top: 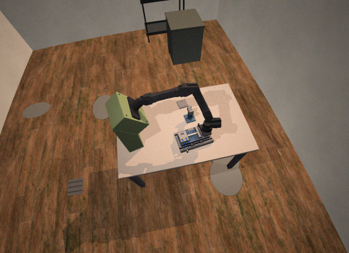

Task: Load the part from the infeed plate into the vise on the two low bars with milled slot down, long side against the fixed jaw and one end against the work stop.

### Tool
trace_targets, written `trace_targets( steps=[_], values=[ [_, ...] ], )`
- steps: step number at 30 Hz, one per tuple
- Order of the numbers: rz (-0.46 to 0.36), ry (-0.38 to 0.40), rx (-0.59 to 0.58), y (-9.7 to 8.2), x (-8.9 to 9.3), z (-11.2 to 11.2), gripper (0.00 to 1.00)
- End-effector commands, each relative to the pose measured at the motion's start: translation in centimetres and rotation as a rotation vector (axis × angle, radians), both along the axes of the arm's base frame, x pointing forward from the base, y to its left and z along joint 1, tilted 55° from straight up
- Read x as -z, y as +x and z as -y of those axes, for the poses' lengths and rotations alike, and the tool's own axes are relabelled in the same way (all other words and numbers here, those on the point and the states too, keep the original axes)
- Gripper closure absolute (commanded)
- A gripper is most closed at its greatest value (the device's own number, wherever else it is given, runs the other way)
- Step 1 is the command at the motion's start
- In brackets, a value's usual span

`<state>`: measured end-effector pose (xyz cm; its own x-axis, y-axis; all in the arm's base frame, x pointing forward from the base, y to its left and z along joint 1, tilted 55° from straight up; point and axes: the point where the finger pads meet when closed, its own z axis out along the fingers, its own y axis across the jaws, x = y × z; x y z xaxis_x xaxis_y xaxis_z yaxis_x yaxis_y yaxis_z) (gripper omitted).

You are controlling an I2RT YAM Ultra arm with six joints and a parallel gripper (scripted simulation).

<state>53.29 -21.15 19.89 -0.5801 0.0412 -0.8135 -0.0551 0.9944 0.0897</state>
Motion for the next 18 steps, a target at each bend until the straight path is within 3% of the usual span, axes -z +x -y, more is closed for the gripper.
trace_targets(
  steps=[1,18],
  values=[
    [0.031,-0.007,0.005,-0.26,-1.41,0.02,1.0],
    [0.031,-0.007,0.005,-0.28,-1.46,-0.41,1.0]
  ],
)
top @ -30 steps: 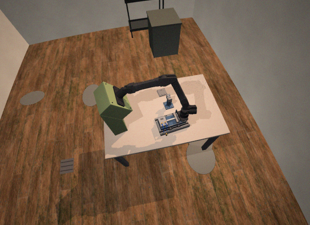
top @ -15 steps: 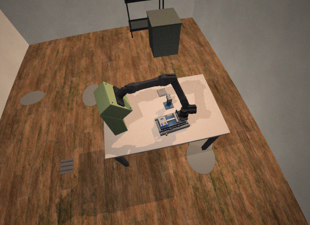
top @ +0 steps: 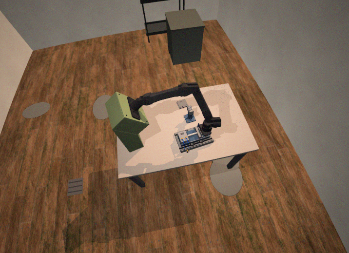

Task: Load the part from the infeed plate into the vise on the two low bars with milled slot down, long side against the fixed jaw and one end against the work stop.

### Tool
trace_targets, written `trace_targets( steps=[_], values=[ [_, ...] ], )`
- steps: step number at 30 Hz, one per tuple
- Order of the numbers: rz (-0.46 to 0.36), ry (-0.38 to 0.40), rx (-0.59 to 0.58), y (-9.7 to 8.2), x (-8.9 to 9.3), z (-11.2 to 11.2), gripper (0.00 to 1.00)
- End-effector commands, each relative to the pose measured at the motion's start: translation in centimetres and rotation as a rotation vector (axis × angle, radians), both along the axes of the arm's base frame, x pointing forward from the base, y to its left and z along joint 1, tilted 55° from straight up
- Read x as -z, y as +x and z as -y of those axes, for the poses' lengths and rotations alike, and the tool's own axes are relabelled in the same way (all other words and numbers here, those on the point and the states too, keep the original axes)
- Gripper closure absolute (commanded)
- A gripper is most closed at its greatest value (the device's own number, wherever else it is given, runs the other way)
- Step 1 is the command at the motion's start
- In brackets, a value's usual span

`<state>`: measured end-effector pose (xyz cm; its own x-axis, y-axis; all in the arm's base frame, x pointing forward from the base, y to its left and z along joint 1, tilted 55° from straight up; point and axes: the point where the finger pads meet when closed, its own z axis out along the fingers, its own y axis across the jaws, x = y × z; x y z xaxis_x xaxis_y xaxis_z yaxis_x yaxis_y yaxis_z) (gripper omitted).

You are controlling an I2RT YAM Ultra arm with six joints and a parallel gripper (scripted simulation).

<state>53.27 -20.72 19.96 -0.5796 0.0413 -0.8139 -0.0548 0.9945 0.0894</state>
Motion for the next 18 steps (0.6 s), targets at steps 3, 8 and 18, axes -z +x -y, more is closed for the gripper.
trace_targets(
  steps=[3,8,18],
  values=[
    [0.024,-0.003,0.003,-0.31,-1.09,-0.22,1.0],
    [0.024,-0.003,0.006,-0.38,-1.1,-0.17,1.0],
    [0.024,-0.003,0.005,-0.36,-1.11,-0.42,1.0]
  ],
)
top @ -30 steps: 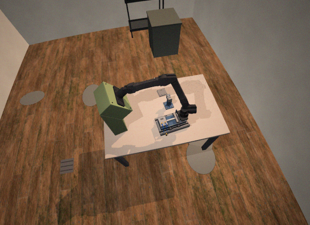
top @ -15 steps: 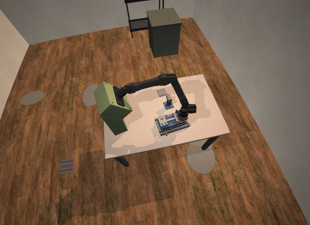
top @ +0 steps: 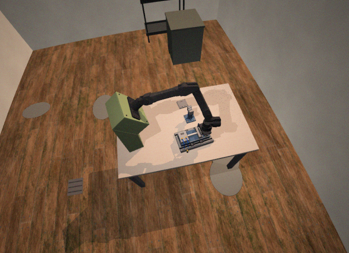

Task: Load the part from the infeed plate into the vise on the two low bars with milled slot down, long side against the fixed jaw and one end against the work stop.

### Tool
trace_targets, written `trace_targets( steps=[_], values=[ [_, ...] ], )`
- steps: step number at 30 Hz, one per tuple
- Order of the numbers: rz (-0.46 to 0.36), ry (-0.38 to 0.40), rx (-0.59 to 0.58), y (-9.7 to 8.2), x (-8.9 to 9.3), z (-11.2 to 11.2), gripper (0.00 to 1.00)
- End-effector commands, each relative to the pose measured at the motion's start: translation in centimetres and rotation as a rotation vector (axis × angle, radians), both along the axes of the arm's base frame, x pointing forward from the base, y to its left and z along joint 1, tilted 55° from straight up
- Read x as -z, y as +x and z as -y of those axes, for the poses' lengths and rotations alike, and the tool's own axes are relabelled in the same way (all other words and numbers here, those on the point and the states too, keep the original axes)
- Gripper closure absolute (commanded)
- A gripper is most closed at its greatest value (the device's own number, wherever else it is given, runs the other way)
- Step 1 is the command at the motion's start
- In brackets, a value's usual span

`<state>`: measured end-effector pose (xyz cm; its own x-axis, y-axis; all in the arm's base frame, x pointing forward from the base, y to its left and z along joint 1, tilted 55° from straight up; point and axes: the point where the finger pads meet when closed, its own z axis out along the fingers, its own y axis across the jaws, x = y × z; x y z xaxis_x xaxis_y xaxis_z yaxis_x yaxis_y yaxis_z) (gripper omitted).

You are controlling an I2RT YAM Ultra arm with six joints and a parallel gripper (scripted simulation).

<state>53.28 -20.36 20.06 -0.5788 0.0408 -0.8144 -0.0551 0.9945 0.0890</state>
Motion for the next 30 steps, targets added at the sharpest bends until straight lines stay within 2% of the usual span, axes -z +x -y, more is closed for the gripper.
trace_targets(
  steps=[1,30],
  values=[
    [0.023,-0.003,0.005,-0.37,-1.0,-0.09,1.0],
    [0.024,-0.001,-0.001,-0.32,-1.05,-0.63,1.0]
  ],
)
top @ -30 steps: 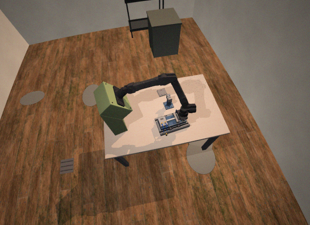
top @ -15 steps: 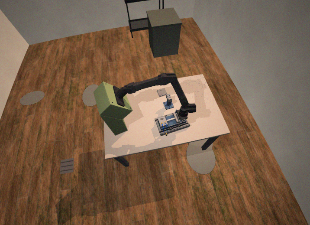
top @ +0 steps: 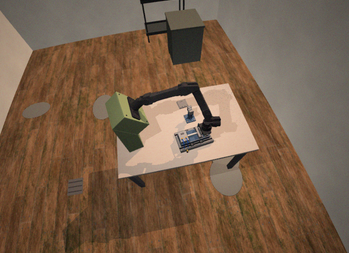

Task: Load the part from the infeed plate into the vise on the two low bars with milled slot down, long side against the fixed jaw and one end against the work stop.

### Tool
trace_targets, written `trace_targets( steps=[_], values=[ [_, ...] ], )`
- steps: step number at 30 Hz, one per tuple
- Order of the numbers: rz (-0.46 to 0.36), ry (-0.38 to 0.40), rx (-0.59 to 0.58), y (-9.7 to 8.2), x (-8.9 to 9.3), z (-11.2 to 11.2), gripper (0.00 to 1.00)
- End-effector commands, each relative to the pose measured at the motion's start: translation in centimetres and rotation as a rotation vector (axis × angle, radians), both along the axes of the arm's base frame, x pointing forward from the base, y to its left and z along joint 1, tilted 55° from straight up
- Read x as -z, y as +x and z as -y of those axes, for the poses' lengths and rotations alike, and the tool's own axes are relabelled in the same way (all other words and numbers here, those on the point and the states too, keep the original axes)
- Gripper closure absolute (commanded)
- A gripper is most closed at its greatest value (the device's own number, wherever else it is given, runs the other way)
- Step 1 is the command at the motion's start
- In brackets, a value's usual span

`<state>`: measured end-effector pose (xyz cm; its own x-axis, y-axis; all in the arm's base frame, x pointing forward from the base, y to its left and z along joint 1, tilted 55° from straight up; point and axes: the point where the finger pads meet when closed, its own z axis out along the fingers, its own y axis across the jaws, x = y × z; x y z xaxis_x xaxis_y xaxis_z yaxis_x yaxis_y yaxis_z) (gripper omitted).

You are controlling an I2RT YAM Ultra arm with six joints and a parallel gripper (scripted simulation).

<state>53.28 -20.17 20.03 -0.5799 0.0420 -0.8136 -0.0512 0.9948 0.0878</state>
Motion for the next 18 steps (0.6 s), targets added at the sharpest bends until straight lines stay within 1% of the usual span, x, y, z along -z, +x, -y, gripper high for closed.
trace_targets(
  steps=[1,18],
  values=[
    [0.026,0.0,-0.005,-0.32,-1.08,-0.44,1.0],
    [0.026,0.0,-0.006,-0.3,-1.09,-0.53,1.0]
  ],
)
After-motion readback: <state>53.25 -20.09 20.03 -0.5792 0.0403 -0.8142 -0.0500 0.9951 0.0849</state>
